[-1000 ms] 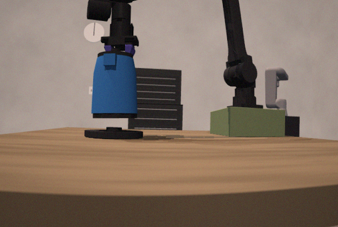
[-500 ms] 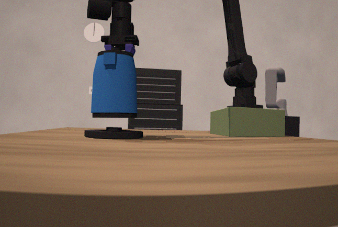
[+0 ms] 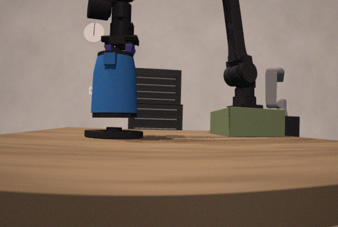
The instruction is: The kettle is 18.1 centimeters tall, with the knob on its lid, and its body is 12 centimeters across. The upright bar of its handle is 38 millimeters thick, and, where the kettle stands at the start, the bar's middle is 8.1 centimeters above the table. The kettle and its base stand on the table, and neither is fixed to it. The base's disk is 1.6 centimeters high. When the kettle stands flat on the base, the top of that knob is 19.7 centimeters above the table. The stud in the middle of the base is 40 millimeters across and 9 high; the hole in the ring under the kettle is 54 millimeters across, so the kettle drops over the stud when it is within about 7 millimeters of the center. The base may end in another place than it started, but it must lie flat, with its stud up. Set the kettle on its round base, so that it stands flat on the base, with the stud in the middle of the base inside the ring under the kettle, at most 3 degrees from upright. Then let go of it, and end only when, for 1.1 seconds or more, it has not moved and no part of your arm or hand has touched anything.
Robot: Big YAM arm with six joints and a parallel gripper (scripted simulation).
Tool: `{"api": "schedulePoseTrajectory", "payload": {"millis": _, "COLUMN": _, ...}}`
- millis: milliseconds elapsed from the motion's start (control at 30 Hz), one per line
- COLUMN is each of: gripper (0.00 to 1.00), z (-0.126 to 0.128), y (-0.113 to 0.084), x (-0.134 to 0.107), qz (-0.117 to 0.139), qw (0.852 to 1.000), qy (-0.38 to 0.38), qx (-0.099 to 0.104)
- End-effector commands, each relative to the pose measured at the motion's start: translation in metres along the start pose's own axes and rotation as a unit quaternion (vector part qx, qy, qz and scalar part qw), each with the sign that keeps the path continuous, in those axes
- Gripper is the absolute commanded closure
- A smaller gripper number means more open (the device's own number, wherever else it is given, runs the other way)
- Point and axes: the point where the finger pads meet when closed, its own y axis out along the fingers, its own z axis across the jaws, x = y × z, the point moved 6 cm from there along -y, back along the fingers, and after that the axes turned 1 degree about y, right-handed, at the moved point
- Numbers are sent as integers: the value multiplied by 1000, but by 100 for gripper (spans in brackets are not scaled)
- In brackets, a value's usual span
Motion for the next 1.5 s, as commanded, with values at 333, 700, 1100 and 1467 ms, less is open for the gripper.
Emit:
{"api": "schedulePoseTrajectory", "payload": {"millis": 333, "gripper": 100, "z": 12, "y": -41, "x": -8, "qz": 23, "qw": 999, "qy": 4, "qx": 44}}
{"api": "schedulePoseTrajectory", "payload": {"millis": 700, "gripper": 100, "z": 12, "y": -41, "x": -8, "qz": 23, "qw": 999, "qy": 4, "qx": 44}}
{"api": "schedulePoseTrajectory", "payload": {"millis": 1100, "gripper": 100, "z": 12, "y": -41, "x": -8, "qz": 23, "qw": 999, "qy": 4, "qx": 44}}
{"api": "schedulePoseTrajectory", "payload": {"millis": 1467, "gripper": 100, "z": 8, "y": -34, "x": -5, "qz": 21, "qw": 999, "qy": 4, "qx": 39}}
